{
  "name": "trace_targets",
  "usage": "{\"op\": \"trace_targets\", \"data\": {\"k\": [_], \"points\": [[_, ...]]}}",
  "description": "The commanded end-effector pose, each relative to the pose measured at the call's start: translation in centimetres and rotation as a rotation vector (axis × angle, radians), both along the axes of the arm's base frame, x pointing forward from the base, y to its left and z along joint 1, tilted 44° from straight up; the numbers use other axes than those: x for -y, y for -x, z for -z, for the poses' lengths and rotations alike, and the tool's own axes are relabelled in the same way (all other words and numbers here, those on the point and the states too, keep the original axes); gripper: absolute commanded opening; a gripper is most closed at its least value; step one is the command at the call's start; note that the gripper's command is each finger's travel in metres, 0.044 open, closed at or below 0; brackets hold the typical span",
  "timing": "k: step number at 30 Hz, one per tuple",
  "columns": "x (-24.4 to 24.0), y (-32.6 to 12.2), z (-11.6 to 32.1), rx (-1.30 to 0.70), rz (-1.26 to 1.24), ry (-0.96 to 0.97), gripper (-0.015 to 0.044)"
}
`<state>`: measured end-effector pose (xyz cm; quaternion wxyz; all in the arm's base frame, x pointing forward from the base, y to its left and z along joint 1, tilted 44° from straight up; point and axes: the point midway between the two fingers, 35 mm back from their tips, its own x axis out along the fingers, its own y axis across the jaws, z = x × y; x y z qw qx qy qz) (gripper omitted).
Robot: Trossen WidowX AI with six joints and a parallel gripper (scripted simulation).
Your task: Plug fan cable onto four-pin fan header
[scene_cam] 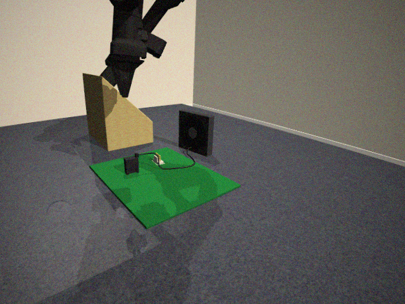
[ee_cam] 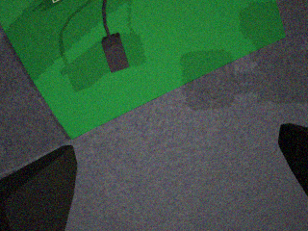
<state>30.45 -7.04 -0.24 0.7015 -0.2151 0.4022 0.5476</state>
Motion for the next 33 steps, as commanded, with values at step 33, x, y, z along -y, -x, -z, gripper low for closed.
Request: {"op": "trace_targets", "data": {"k": [33], "points": [[-10.5,1.5,10.2,0.088,-0.191,-0.113,0.044]]}}
